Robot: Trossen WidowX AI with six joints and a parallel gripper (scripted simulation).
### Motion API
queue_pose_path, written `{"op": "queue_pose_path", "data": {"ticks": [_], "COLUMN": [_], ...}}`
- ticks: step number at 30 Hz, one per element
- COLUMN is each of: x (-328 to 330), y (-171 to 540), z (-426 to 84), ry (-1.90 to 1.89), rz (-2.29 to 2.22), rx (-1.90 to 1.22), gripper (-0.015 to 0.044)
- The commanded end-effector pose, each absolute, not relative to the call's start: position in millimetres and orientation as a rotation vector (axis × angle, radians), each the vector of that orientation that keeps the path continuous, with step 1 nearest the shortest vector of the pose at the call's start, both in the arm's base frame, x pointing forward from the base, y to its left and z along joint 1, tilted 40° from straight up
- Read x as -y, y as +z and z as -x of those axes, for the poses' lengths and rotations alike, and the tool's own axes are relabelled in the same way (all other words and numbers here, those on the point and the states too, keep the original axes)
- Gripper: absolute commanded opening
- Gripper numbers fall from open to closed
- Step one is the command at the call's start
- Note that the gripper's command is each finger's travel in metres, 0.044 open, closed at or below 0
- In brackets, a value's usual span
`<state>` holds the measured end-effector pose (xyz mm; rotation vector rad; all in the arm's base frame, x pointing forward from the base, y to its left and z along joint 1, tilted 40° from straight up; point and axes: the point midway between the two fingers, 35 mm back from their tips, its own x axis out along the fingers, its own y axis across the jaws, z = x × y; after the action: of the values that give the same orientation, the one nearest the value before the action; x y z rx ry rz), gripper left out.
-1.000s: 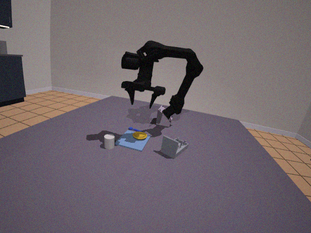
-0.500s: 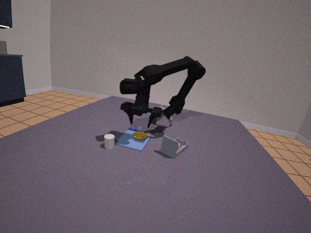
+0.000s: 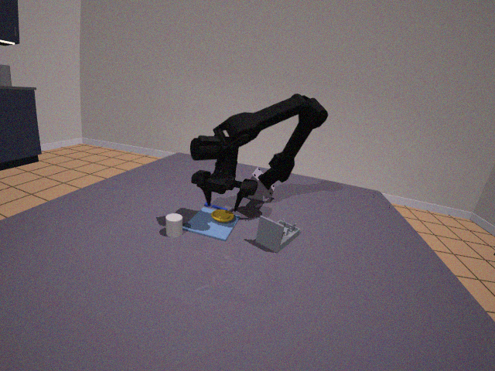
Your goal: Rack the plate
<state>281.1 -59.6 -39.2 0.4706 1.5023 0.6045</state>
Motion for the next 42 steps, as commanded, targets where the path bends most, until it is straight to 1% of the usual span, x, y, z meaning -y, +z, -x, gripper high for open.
{"op": "queue_pose_path", "data": {"ticks": [1, 18, 28, 39, 42], "x": [54.4, 34.9, 34.1, 34.1, 36.4], "y": [-44.5, -63.0, -63.7, -63.7, -61.6], "z": [-280.4, -278.7, -278.6, -278.6, -279.4], "ry": [0.602, 0.604, 0.605, 0.605, 0.604], "rz": [-0.478, -0.48, -0.48, -0.48, -0.48], "rx": [-1.503, -1.502, -1.502, -1.502, -1.502], "gripper": [0.04, 0.04, 0.0393, 0.032, 0.0241]}}
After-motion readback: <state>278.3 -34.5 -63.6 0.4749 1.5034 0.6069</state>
